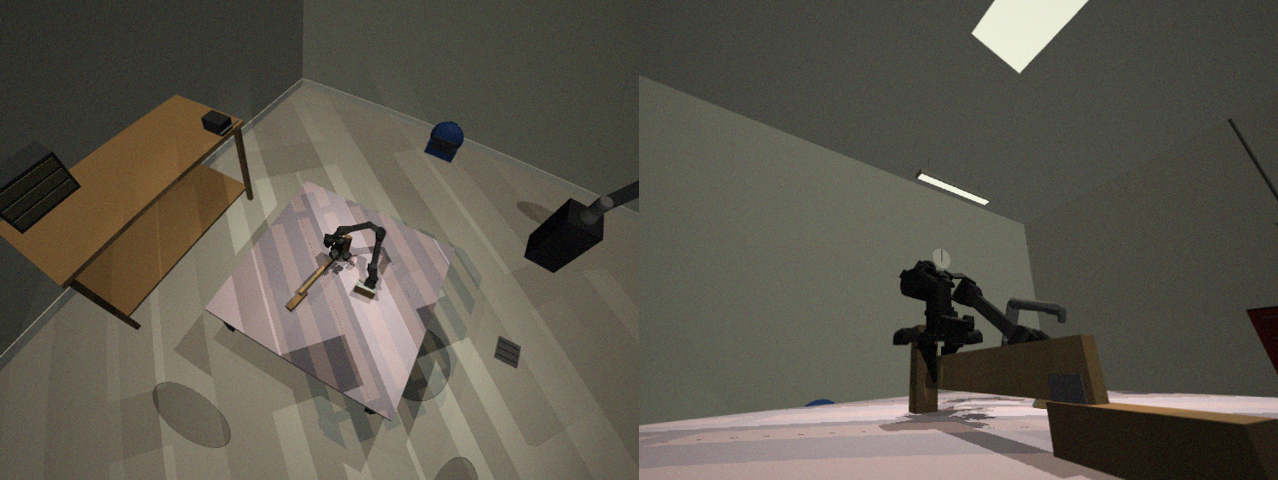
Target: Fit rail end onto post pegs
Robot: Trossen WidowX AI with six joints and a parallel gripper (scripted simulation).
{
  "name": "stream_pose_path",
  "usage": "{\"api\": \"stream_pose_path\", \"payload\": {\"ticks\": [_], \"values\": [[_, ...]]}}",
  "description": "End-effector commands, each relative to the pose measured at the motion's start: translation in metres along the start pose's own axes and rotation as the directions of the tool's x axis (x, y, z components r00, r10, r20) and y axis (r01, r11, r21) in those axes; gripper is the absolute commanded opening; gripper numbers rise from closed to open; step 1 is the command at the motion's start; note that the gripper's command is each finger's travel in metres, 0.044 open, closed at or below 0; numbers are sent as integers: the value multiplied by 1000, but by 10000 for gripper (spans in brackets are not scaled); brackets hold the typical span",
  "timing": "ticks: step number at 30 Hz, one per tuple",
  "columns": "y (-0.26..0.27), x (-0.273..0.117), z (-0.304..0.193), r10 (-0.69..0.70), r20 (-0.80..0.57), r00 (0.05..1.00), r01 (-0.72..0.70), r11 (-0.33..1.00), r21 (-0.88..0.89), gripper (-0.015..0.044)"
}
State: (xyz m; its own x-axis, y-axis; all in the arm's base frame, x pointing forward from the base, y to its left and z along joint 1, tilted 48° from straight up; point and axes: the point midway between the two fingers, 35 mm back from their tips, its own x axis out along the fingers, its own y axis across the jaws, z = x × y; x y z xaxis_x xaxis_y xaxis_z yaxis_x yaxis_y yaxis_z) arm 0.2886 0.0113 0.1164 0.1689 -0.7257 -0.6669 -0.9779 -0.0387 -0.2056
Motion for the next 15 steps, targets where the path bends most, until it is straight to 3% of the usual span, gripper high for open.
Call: {"api": "stream_pose_path", "payload": {"ticks": [1,15], "values": [[0,-2,-4,-6,1,1000,6,1000,-1,0],[0,-2,-8,-6,1,1000,6,1000,-1,0]]}}
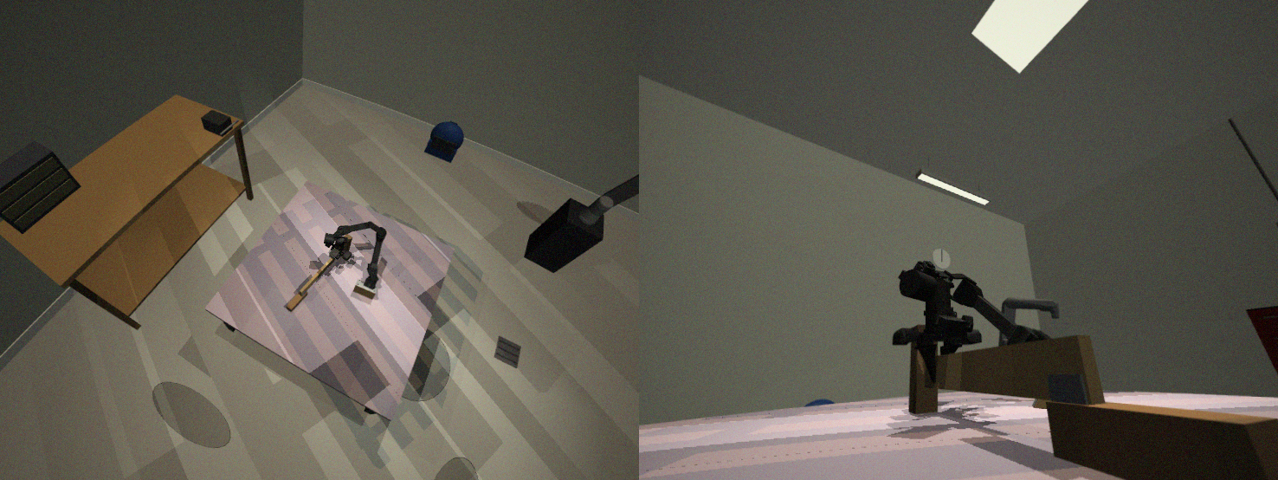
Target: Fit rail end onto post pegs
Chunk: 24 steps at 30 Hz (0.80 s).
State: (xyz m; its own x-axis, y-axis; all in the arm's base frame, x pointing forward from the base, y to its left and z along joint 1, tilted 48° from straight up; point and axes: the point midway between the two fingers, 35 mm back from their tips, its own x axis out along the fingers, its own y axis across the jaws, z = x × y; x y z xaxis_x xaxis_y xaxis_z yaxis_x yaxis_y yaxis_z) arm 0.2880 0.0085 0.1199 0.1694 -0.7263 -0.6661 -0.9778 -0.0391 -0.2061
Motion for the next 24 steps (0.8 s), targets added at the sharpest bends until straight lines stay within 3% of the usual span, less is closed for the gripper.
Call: {"api": "stream_pose_path", "payload": {"ticks": [1,24], "values": [[0,-2,-4,-5,2,1000,5,1000,-1,0],[0,-1,-11,-5,2,1000,5,1000,-1,0]]}}
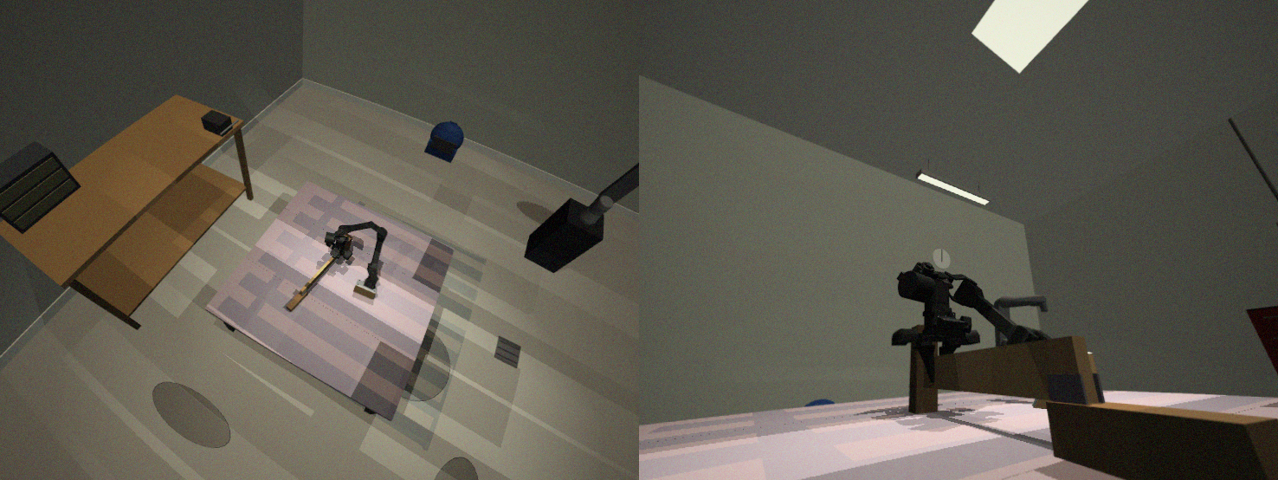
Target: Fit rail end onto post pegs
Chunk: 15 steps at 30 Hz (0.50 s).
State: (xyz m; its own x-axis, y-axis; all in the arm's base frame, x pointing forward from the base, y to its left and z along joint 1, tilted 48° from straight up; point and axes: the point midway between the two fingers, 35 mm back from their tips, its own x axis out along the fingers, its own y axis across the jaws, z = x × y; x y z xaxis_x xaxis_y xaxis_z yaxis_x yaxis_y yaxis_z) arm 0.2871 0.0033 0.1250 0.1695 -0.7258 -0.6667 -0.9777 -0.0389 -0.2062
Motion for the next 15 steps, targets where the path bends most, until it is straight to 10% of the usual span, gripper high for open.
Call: {"api": "stream_pose_path", "payload": {"ticks": [1,15], "values": [[0,-2,-4,-5,1,1000,5,1000,-1,0],[0,0,0,0,0,1000,0,1000,0,368]]}}
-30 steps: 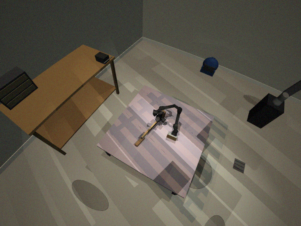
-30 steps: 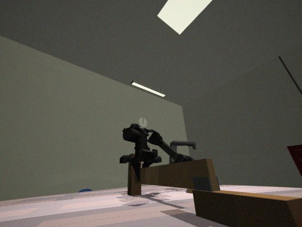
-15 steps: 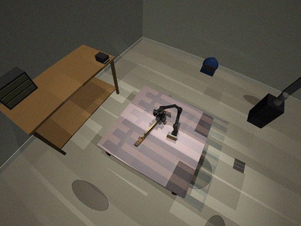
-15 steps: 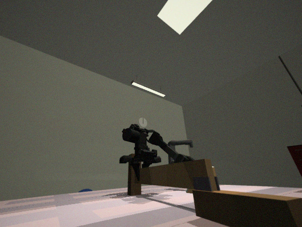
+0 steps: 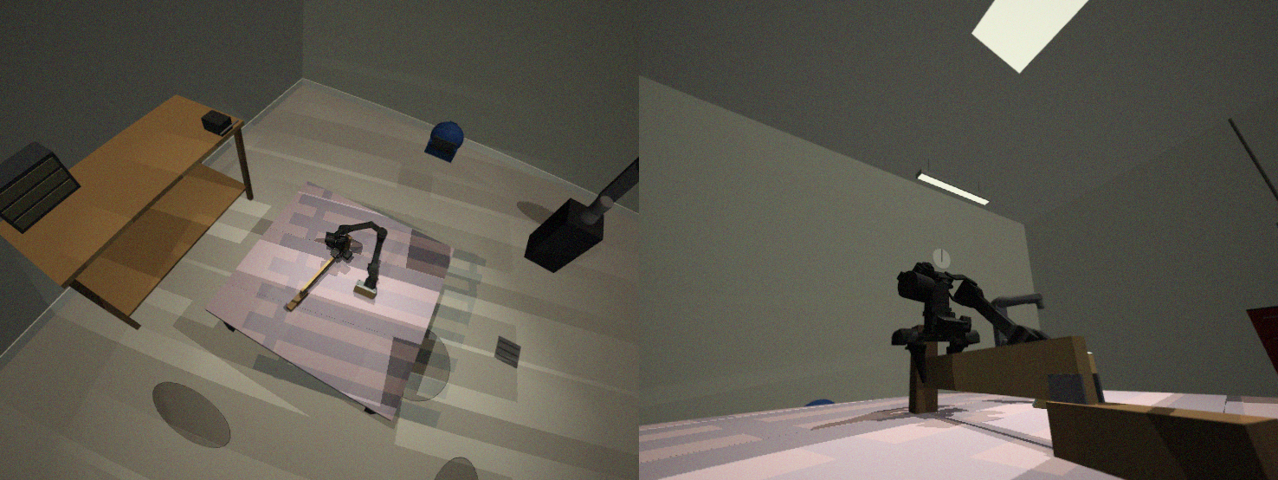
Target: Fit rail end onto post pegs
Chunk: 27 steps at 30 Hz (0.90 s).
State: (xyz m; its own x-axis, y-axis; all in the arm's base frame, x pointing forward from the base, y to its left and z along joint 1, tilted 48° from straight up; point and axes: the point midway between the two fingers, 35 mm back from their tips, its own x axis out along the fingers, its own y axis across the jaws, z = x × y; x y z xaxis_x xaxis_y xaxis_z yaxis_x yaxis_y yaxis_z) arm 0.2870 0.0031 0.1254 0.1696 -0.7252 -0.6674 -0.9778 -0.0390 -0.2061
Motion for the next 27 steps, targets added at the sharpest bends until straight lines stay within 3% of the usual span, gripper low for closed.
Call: {"api": "stream_pose_path", "payload": {"ticks": [1,3,10,15,27], "values": [[0,0,0,0,-1,1000,0,1000,0,394],[0,0,0,0,-1,1000,0,1000,0,440],[0,-1,2,0,0,1000,0,1000,0,440],[0,-30,30,-5,2,1000,5,1000,-1,440],[0,-30,30,-5,2,1000,5,1000,-1,440]]}}
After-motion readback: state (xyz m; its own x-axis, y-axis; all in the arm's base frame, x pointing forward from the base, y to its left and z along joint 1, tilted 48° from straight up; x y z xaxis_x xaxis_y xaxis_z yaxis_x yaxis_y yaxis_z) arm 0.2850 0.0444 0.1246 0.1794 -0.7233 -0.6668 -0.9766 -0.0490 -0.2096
